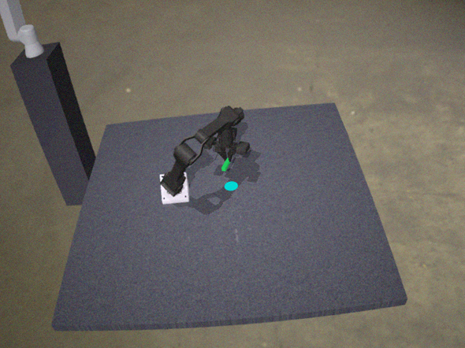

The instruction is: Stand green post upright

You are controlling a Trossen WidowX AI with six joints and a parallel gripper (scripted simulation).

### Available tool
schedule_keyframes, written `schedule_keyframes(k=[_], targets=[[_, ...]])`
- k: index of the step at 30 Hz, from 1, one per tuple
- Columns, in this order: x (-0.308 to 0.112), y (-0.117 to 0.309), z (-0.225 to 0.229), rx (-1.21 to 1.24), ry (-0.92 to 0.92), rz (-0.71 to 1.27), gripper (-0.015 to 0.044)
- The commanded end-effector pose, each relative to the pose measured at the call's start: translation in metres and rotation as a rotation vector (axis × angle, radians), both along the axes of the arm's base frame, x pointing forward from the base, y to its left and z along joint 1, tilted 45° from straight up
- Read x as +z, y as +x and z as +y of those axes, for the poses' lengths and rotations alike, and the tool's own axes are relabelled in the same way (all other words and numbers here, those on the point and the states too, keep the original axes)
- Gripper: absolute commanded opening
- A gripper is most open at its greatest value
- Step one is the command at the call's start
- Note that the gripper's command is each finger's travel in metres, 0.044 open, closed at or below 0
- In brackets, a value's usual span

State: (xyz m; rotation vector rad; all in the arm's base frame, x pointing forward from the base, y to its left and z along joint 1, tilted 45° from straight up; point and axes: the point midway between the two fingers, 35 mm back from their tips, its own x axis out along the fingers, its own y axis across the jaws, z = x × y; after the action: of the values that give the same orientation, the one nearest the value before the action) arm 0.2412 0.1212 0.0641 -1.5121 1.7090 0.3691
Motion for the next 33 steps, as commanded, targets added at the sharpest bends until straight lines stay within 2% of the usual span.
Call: schedule_keyframes(k=[1,33], targets=[[-0.001,-0.002,-0.001,-0.005,0.022,0.017,0.0023],[-0.011,-0.011,-0.015,-0.077,0.240,0.090,0.0023]])
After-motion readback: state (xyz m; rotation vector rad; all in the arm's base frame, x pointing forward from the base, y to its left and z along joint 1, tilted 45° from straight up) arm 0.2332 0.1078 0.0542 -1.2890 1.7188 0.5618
